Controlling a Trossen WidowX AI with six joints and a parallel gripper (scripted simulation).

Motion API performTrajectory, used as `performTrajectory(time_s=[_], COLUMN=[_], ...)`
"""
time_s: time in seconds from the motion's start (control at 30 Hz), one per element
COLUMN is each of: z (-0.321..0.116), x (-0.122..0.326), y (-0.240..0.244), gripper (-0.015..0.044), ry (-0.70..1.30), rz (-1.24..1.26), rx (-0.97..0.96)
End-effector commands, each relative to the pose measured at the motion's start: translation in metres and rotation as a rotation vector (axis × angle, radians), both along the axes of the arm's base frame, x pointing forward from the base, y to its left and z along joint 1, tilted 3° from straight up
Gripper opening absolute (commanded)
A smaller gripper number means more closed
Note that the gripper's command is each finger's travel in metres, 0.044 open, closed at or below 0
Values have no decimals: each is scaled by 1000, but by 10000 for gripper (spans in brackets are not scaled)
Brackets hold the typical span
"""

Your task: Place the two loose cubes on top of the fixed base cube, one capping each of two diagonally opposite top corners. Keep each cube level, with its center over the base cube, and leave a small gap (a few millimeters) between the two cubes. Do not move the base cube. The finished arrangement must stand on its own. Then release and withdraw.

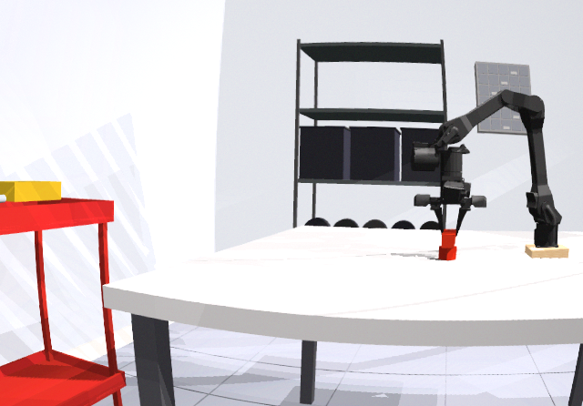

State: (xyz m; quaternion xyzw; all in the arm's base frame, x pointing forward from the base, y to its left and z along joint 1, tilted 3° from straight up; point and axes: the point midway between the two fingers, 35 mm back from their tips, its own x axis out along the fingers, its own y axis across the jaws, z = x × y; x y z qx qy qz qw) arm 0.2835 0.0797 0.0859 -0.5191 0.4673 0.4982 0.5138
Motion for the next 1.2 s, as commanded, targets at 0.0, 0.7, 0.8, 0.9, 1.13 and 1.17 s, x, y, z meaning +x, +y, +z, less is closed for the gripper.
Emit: performTrajectory(time_s=[0.0,0.7,0.8,0.9,1.13,1.17], z=[-2,-4,-4,-4,6,8], x=[1,1,1,1,0,0], y=[0,0,0,0,0,0], gripper=[105,131,205,205,205,205], ry=[-5,-5,-5,-5,-3,-3], rz=[0,-2,-2,-2,0,0], rx=[-2,-1,-1,-1,1,1])
